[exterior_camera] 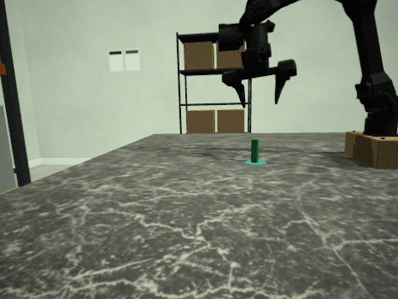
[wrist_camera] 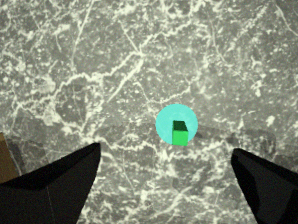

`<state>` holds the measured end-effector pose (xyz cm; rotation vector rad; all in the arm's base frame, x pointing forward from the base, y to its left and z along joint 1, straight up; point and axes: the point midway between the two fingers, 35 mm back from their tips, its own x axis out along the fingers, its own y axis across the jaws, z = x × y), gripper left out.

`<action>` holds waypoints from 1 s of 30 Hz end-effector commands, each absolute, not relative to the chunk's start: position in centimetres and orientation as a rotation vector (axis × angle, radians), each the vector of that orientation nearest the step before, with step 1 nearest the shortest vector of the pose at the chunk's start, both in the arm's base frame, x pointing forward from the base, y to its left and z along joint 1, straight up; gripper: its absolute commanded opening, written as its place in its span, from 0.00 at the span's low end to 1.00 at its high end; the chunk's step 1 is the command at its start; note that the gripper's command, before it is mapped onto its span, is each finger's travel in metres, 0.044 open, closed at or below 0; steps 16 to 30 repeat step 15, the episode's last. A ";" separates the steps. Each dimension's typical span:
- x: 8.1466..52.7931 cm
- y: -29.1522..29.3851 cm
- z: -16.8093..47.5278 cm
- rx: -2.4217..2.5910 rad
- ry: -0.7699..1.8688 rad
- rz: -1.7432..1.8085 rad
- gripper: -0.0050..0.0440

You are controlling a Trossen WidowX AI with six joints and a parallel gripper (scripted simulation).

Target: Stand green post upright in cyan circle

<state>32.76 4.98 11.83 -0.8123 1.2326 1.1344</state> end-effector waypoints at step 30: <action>33.8 4.4 13.9 -0.945 1.332 0.910 0.92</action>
